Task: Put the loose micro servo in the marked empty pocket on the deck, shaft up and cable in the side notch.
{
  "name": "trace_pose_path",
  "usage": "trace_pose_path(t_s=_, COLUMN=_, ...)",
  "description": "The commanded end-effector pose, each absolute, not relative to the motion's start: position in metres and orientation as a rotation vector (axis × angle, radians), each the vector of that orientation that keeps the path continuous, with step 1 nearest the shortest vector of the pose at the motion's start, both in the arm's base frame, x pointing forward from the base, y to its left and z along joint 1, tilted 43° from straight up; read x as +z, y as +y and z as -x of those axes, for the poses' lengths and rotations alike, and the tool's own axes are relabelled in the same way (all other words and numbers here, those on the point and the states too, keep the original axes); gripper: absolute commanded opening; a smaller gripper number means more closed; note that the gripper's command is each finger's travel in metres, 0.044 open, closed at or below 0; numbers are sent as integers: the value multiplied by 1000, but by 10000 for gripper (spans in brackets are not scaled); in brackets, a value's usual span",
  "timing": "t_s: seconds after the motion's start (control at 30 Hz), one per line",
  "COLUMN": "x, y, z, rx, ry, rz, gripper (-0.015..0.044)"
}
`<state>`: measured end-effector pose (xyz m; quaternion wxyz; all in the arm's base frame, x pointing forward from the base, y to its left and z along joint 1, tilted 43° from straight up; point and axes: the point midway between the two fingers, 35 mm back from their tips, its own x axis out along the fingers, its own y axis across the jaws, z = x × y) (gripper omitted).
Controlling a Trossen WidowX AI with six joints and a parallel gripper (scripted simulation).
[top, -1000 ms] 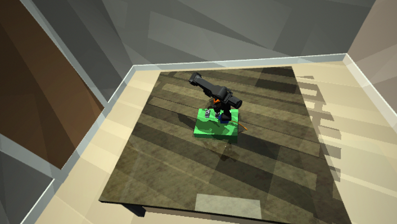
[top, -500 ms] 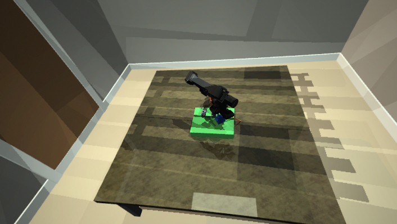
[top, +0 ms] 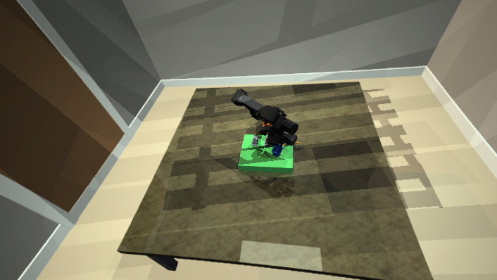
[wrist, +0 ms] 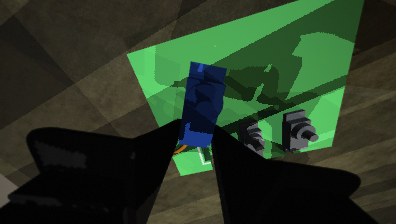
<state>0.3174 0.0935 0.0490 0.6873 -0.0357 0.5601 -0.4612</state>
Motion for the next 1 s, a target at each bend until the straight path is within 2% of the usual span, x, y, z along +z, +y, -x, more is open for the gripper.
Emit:
trace_pose_path(t_s=0.0, x=49, y=94, z=-317, rx=-962, ry=1313, rz=165, gripper=0)
trace_pose_path(t_s=0.3, x=49, y=94, z=-317, rx=-759, ry=1453, rz=396, gripper=0)
trace_pose_path(t_s=0.53, x=49, y=94, z=-316, rx=-738, ry=1466, rz=419, gripper=0)
trace_pose_path(t_s=0.97, x=43, y=104, z=-265, rx=-737, ry=1468, rz=419, gripper=0)
